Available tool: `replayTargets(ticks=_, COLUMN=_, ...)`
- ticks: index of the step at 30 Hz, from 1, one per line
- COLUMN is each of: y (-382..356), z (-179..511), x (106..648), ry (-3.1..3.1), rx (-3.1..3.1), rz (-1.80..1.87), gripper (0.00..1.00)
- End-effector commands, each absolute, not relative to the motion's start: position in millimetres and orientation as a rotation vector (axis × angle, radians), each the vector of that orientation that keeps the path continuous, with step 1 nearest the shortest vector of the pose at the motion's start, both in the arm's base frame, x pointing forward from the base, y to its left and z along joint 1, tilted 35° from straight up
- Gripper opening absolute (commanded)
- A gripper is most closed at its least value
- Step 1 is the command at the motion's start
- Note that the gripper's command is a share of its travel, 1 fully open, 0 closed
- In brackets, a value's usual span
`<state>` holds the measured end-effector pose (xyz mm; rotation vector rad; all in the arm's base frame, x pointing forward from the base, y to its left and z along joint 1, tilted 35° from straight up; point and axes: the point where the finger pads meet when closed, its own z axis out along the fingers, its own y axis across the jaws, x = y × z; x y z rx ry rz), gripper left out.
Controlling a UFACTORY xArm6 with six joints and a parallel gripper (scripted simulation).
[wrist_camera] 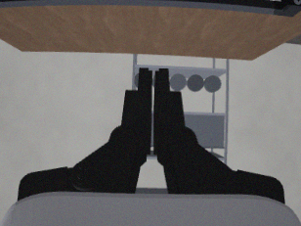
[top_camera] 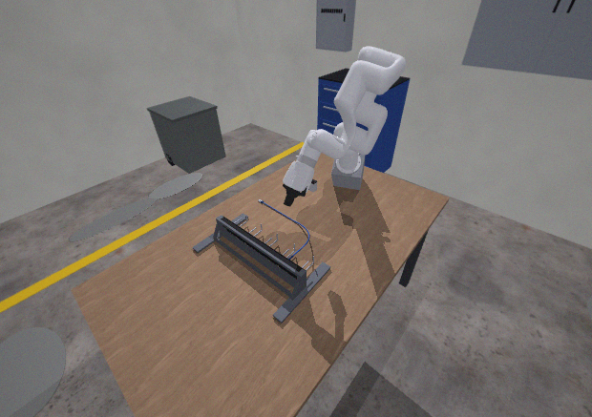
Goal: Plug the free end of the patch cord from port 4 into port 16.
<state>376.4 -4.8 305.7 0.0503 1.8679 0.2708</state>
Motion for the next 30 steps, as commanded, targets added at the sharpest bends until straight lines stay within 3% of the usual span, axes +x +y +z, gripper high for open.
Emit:
replayTargets(ticks=1, y=-7.4, z=307.0, x=377.2, ry=1.87, rx=0.041, rz=0.285, gripper=0.0)
replayTargets(ticks=19, y=-7.5, z=303.5, x=387.3, ry=1.87, rx=0.041, rz=0.285, gripper=0.0)
replayTargets(ticks=30, y=5.8, z=281.7, x=459.0, ry=1.87, rx=0.041, rz=0.285, gripper=0.0)
